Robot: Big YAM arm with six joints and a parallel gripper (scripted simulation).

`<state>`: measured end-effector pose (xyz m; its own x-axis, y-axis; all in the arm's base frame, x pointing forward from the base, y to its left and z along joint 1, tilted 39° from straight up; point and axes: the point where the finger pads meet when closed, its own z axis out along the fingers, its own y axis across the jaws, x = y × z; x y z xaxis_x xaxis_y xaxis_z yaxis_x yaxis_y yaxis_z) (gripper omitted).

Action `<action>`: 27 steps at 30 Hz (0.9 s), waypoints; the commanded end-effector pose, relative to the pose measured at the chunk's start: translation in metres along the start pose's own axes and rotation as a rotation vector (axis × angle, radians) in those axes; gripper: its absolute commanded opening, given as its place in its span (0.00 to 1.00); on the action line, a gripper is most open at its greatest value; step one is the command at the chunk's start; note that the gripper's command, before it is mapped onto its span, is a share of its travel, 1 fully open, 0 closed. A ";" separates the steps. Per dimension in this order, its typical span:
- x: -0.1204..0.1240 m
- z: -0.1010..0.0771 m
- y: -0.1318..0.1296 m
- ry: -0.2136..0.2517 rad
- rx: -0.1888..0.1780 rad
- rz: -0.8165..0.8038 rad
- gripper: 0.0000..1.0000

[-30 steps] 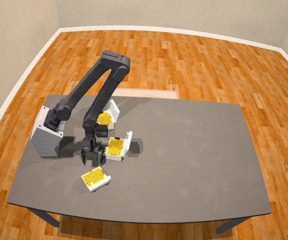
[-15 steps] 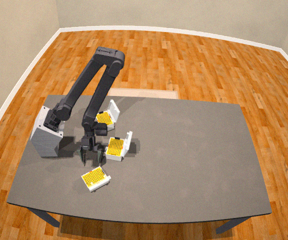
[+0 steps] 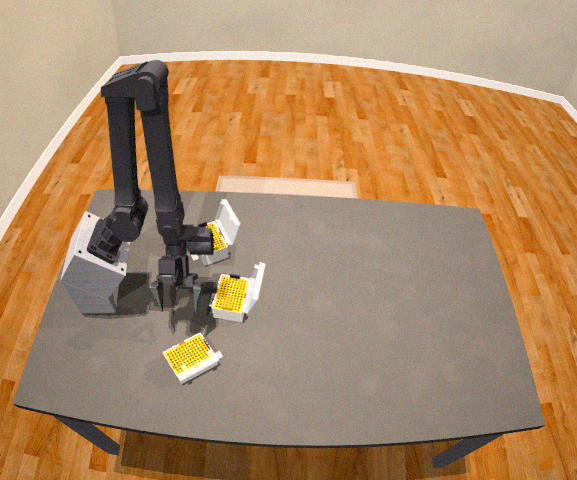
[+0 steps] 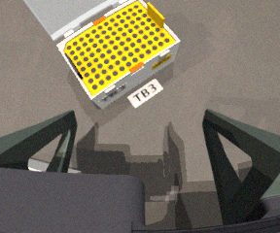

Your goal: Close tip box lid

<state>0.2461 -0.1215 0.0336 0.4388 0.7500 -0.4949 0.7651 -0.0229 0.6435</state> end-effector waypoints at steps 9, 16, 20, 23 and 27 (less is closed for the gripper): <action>-0.047 -0.045 0.014 -0.001 -0.003 0.001 1.00; -0.044 -0.048 -0.001 0.008 0.011 -0.008 1.00; -0.044 -0.048 0.000 0.010 0.013 -0.010 1.00; -0.037 -0.053 0.001 0.009 -0.031 -0.081 1.00; -0.025 -0.066 0.014 0.010 -0.138 -0.163 1.00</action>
<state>0.2069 -0.1116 0.0839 0.3627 0.7414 -0.5647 0.7769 0.0942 0.6226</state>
